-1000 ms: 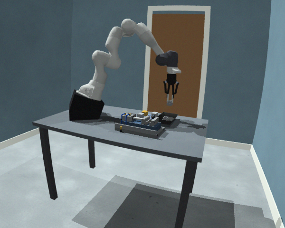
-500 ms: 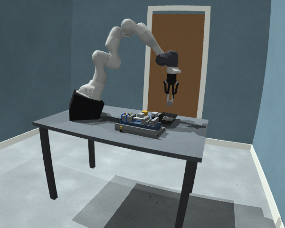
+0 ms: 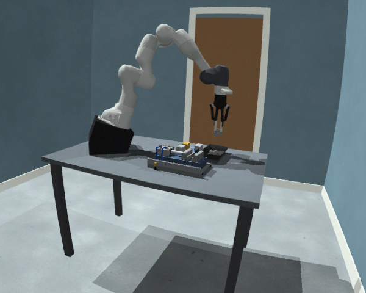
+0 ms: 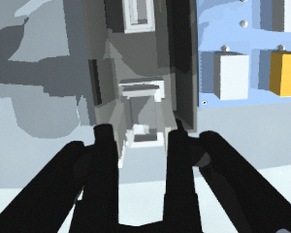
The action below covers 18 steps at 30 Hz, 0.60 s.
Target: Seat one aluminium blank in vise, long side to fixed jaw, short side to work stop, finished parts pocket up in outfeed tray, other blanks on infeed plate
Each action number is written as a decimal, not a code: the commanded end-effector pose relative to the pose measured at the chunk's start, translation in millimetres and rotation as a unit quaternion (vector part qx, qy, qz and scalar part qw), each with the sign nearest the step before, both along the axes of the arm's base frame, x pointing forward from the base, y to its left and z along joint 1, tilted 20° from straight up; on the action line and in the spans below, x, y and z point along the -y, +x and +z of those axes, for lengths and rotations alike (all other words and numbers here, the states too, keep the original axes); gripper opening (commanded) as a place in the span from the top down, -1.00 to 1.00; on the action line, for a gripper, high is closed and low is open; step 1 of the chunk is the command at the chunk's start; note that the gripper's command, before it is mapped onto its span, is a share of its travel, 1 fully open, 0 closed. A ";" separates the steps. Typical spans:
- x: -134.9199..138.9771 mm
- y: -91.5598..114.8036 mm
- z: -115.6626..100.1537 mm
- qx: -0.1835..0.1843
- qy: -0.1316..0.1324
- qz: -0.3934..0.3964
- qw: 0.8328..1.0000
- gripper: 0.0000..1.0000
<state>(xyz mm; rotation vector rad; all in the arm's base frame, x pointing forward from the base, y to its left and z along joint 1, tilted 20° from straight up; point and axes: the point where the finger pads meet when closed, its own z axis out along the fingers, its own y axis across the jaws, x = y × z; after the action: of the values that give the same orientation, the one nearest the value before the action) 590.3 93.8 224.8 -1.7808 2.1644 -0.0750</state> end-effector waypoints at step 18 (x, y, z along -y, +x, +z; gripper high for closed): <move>0.2 0.9 1.1 -0.002 0.002 -0.008 1.000 1.00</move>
<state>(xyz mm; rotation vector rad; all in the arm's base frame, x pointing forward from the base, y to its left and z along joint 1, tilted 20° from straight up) 590.8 93.8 225.2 -1.7722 2.1718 -0.0730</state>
